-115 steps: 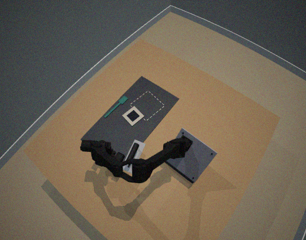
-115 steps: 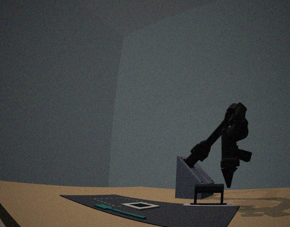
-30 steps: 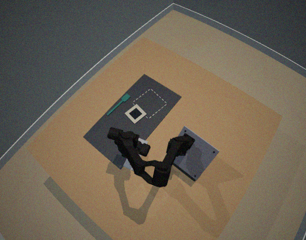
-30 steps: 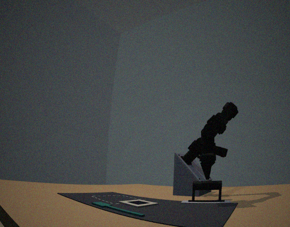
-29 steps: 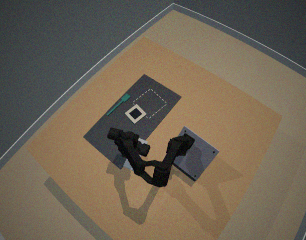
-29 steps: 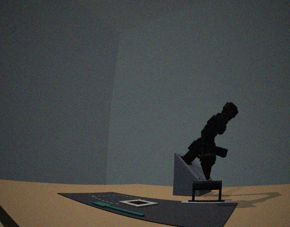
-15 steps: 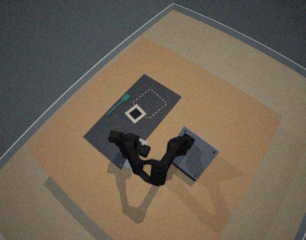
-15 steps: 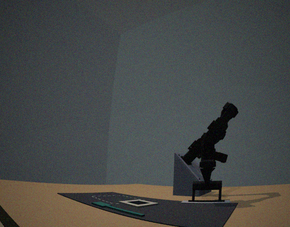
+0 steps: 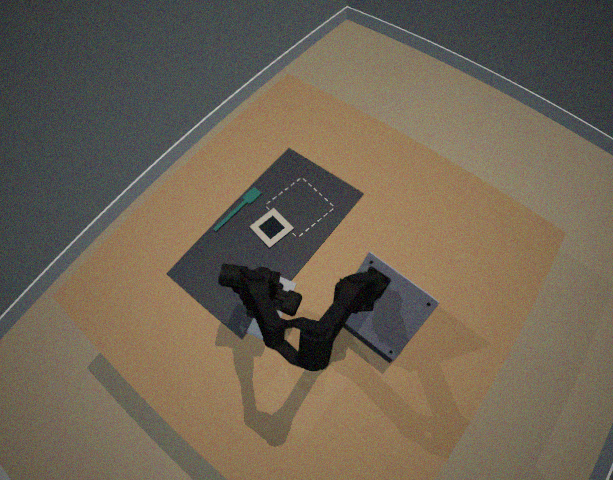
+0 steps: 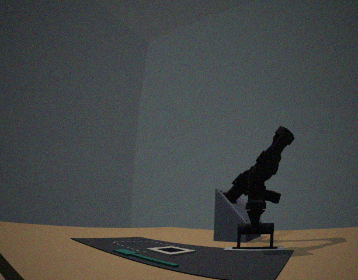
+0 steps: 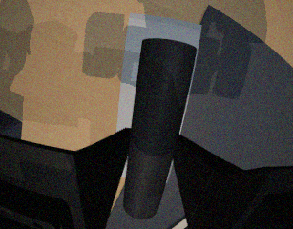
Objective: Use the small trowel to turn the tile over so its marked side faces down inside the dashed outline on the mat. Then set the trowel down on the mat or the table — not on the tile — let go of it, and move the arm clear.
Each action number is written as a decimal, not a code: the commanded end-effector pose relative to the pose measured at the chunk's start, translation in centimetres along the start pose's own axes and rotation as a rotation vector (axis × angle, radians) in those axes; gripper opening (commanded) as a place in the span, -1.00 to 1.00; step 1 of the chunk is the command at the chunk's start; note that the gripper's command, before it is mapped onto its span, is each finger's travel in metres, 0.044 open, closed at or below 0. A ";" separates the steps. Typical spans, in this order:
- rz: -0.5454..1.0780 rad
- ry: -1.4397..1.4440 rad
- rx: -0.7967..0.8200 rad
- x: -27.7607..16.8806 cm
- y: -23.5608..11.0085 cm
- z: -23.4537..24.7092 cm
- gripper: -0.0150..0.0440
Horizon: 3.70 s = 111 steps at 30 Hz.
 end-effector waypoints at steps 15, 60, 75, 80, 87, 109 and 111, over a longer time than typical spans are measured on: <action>0.006 0.004 -0.002 -0.1 0.1 0.0 -0.05; 0.006 -1.217 0.002 -0.1 0.1 0.0 -0.05; 0.006 -1.217 0.002 -0.1 0.1 0.0 0.42; 0.006 -1.217 0.002 -0.1 0.1 0.0 0.42; 0.006 -1.217 0.002 -0.1 0.1 0.0 0.42; 0.008 -0.924 0.002 -0.1 -4.4 0.0 0.42; 0.008 -0.855 0.001 -0.1 -4.4 0.0 0.42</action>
Point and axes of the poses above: the point midway between the two fingers, 35 mm back from their tips, its own y axis out along the fingers, its own z axis across the jaws, x = y × z, the point moved 7 cm from there along -y, back along the fingers, and after that the axes turned 10 degrees about y, right-handed, at the moved point
